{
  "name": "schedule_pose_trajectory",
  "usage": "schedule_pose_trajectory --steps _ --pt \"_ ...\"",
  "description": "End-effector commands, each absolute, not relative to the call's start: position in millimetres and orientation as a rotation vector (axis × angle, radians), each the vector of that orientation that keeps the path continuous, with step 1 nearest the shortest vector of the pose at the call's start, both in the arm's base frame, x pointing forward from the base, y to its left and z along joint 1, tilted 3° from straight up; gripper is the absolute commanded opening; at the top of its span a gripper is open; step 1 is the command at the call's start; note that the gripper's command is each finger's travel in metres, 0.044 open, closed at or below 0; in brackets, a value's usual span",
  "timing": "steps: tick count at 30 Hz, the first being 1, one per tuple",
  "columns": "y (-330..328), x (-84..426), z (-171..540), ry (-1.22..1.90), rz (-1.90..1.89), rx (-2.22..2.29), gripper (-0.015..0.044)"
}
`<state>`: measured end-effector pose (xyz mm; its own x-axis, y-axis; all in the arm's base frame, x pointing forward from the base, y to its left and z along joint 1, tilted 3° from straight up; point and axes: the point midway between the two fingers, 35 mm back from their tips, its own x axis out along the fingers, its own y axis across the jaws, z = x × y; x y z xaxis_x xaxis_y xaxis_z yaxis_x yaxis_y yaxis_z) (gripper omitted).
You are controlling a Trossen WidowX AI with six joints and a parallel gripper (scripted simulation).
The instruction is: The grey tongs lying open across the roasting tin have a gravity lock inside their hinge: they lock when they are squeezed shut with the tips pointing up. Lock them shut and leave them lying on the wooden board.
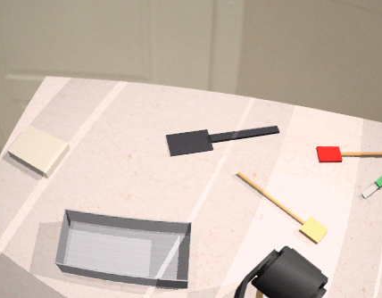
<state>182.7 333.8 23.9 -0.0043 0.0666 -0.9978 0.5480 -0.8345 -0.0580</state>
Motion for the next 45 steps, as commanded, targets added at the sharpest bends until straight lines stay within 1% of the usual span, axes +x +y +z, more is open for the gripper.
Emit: schedule_pose_trajectory --steps 1,18,40,41,45 --pt "334 182 17 0.637 -1.907 1.929 -0.0150" --pt "333 180 -3 0.636 -1.907 1.928 -0.0150" --pt "332 180 -2 0.633 -1.902 1.925 0.0427" --pt "332 180 -2 0.633 -1.902 1.925 0.0440" --pt "332 174 4 0.634 -1.902 1.925 0.0440"
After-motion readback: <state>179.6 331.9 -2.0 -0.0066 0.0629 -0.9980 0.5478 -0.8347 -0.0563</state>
